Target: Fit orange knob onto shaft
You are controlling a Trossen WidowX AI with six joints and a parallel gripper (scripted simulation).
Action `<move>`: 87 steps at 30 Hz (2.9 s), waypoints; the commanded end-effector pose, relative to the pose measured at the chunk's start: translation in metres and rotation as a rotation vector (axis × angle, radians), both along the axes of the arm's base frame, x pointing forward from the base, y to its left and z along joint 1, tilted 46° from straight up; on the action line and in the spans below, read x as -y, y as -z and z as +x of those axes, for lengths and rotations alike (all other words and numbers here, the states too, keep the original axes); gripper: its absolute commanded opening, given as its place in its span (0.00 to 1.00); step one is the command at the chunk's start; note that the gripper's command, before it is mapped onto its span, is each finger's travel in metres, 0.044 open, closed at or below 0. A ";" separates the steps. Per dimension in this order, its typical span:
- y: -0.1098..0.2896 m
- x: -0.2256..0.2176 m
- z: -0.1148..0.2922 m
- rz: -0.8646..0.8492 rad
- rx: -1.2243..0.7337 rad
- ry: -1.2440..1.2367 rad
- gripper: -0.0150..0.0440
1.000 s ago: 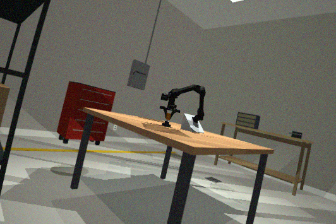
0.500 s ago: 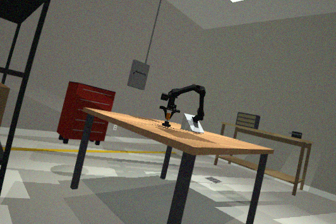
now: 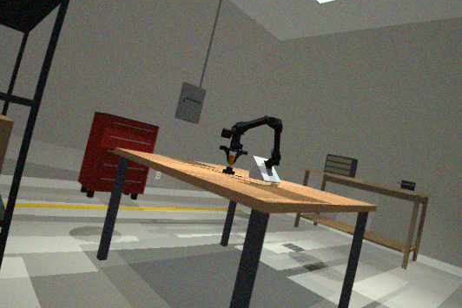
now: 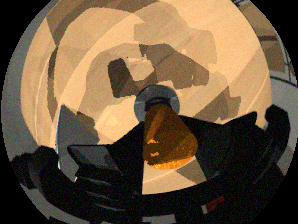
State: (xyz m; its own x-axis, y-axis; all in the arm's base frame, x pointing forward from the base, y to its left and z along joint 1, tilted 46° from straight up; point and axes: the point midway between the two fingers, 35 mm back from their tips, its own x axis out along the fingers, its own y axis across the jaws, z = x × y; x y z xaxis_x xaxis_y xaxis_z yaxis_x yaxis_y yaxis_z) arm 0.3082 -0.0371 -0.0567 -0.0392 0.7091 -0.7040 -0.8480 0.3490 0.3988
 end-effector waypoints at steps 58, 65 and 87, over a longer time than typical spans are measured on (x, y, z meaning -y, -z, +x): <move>-0.002 0.002 -0.003 -0.003 0.015 -0.009 0.25; -0.002 0.002 -0.002 -0.001 0.043 -0.037 0.25; 0.002 -0.002 -0.002 -0.001 0.043 -0.037 0.25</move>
